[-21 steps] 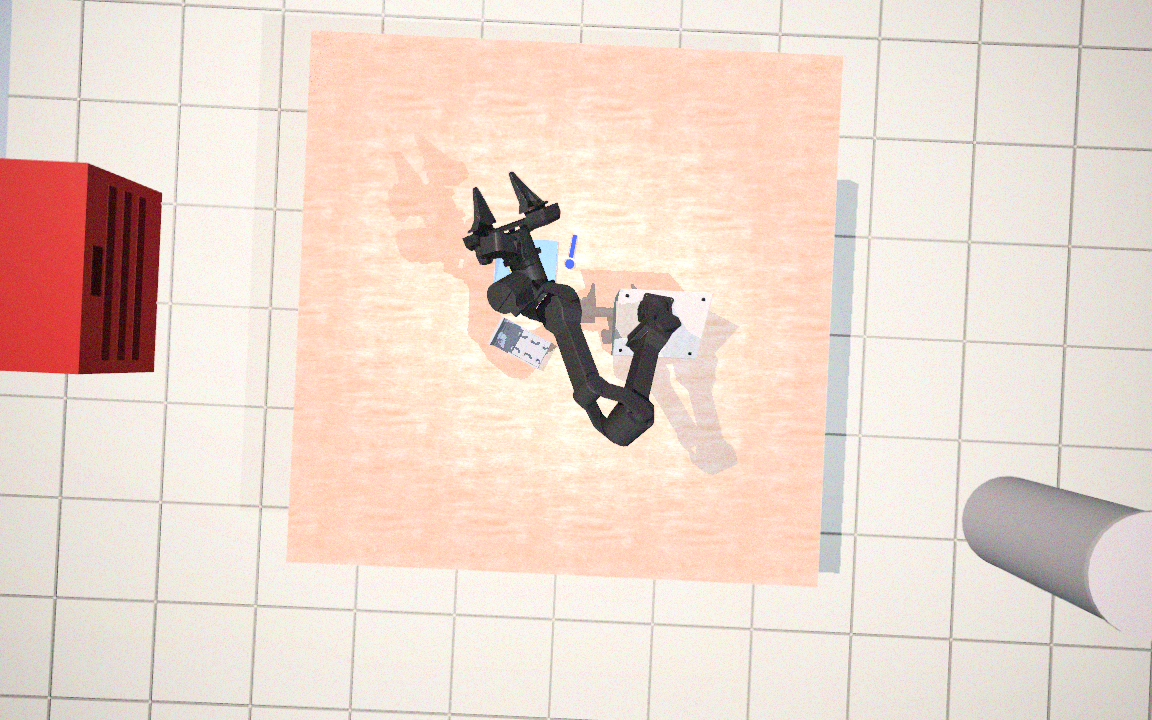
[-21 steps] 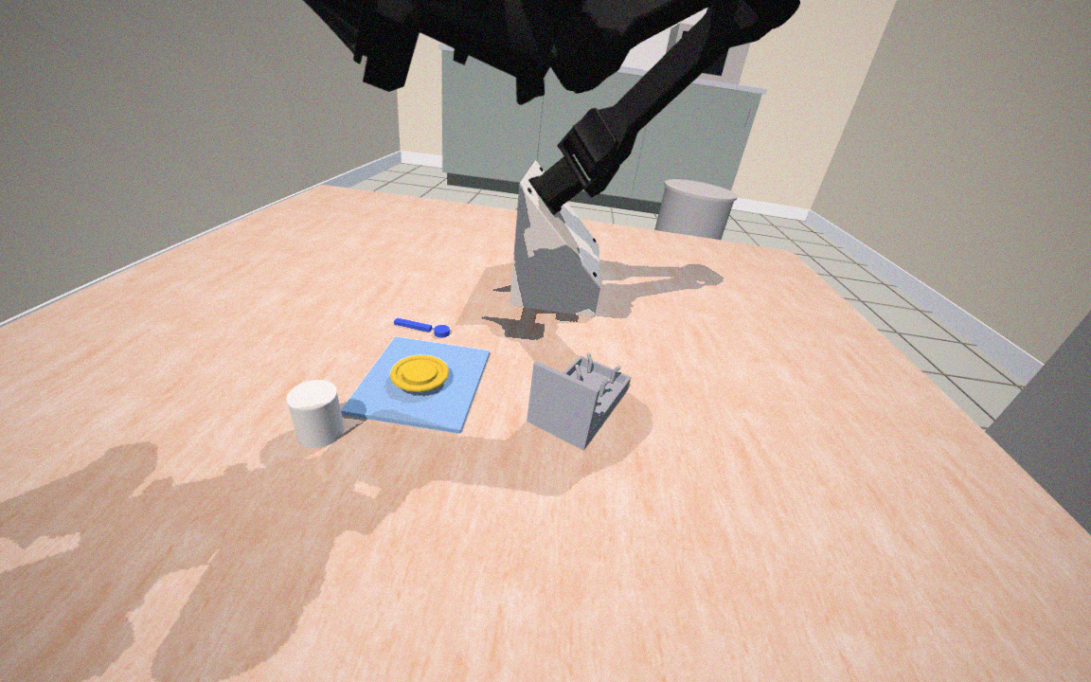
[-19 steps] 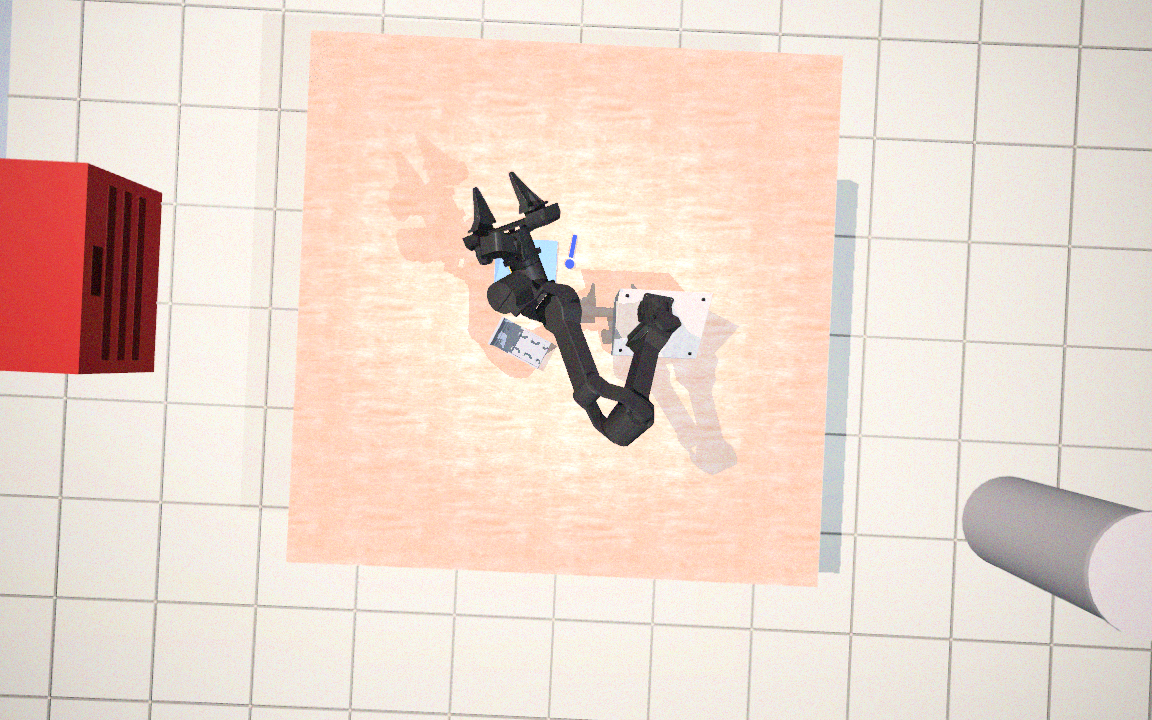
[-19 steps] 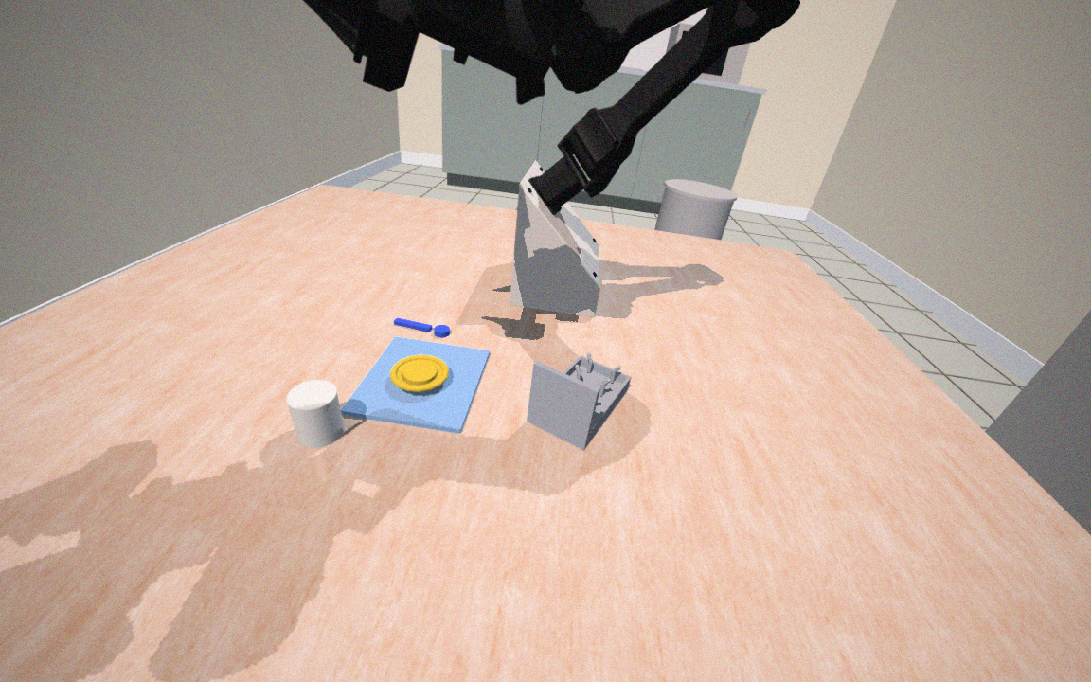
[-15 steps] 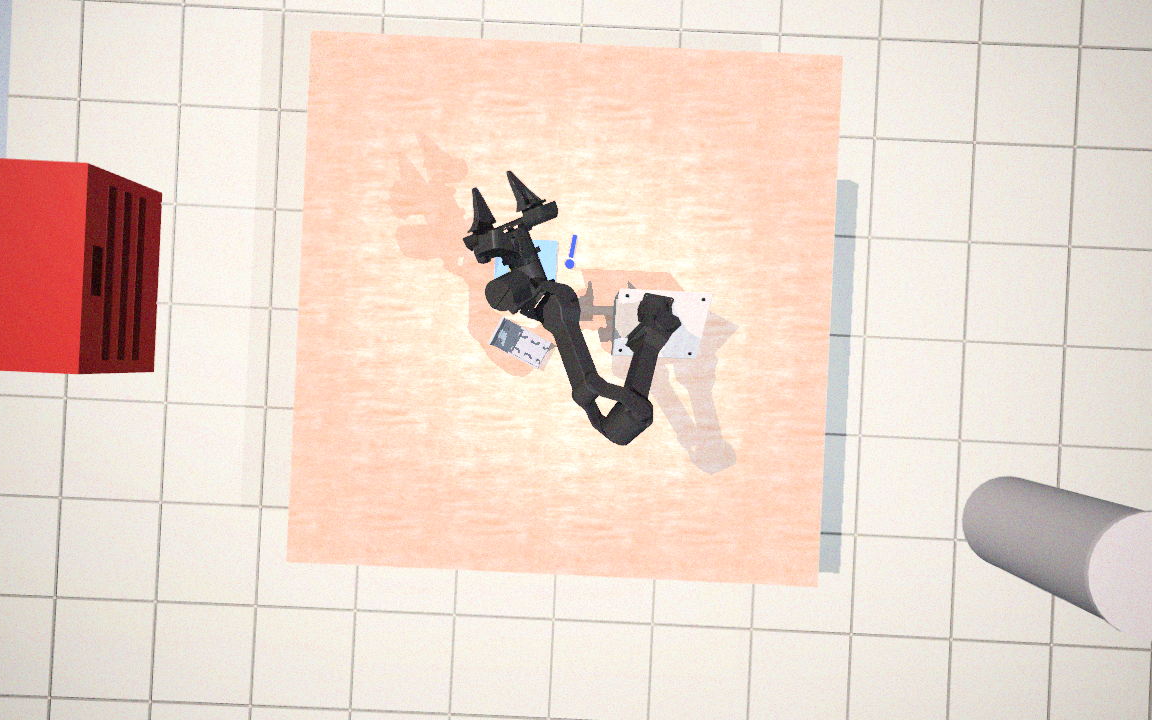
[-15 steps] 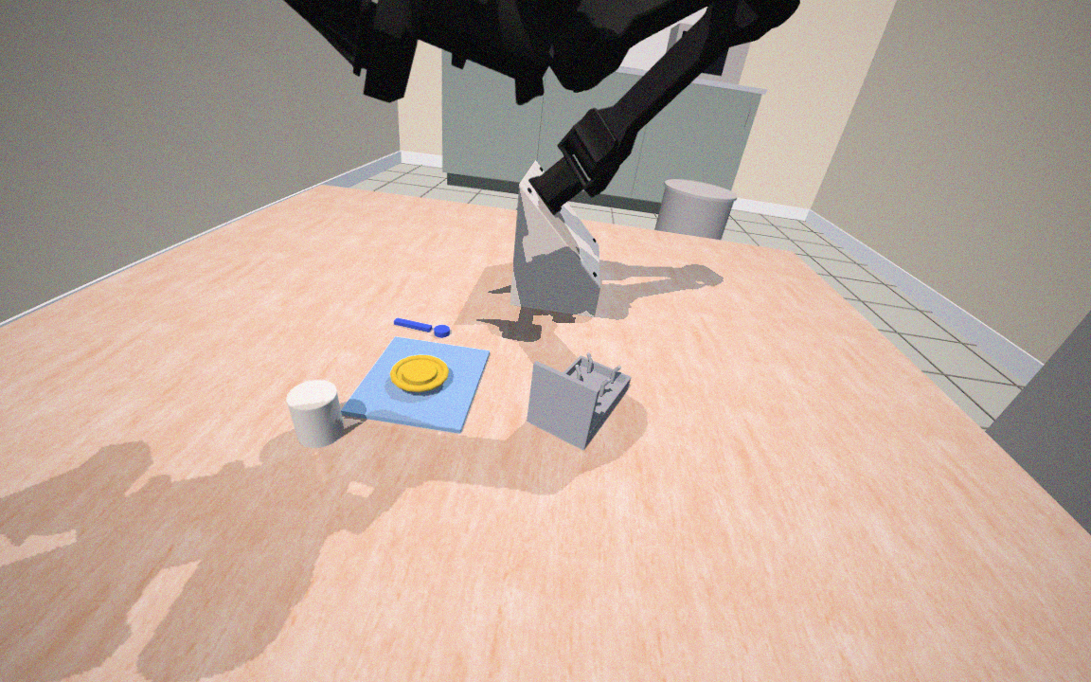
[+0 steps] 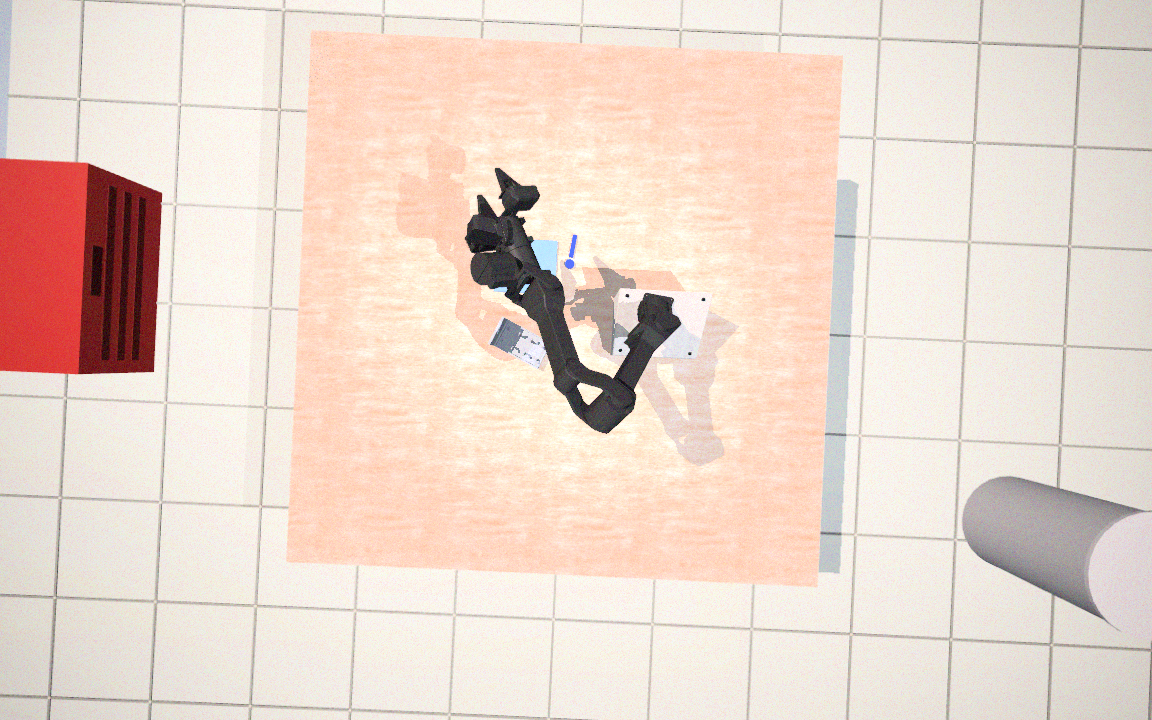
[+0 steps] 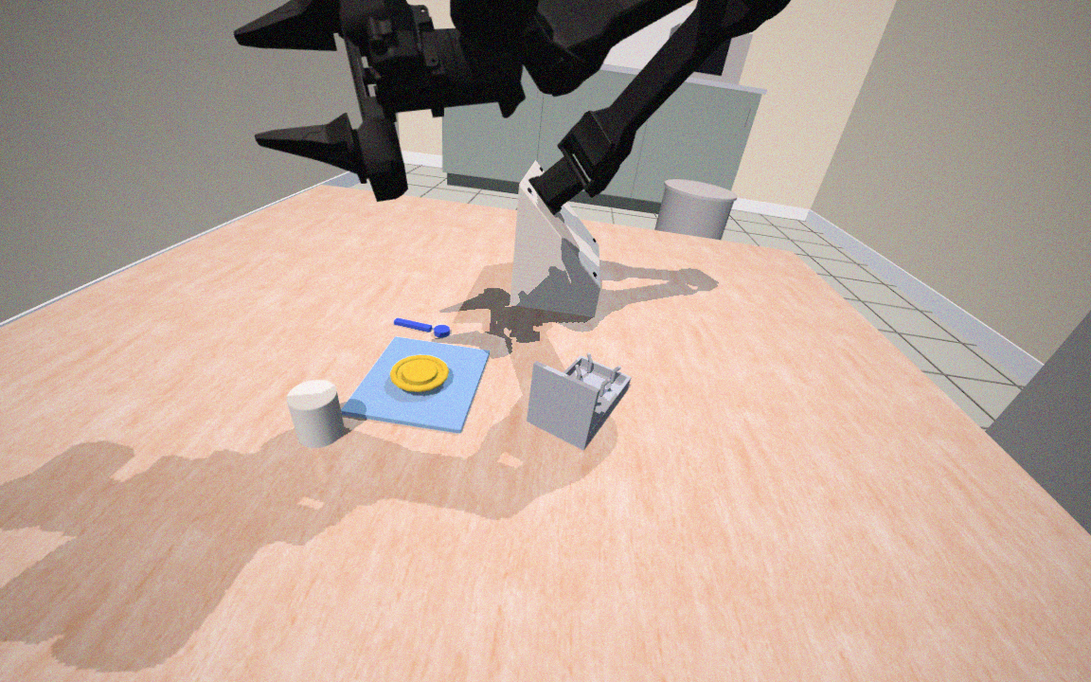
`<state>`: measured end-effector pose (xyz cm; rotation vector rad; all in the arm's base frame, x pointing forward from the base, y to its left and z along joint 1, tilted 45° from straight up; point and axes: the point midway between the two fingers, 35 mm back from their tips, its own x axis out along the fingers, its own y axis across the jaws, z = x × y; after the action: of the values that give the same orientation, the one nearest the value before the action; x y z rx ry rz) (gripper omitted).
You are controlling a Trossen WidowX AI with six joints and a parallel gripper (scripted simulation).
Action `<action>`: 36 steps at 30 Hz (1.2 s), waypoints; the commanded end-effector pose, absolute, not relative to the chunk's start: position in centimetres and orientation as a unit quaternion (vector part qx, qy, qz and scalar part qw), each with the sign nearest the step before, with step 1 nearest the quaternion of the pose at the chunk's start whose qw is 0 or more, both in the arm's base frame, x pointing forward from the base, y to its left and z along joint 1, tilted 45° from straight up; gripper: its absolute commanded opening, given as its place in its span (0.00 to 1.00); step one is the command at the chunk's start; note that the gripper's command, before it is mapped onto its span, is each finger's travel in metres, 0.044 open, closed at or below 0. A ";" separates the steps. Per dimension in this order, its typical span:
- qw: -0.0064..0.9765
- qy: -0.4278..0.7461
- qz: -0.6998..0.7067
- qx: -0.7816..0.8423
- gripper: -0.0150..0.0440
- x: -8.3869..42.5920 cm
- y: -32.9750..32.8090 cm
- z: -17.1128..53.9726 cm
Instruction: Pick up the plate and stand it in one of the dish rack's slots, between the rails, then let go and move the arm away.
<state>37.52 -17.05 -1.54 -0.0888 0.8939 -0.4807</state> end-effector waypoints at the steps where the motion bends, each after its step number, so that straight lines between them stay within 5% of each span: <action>1: 0.863 0.476 -0.163 -0.040 0.93 37.6 -15.1 -3.9; 36: 0.670 0.666 0.284 0.166 0.93 31.8 0.4 -11.2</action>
<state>32.27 -1.33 -11.33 0.2945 1.4765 0.5395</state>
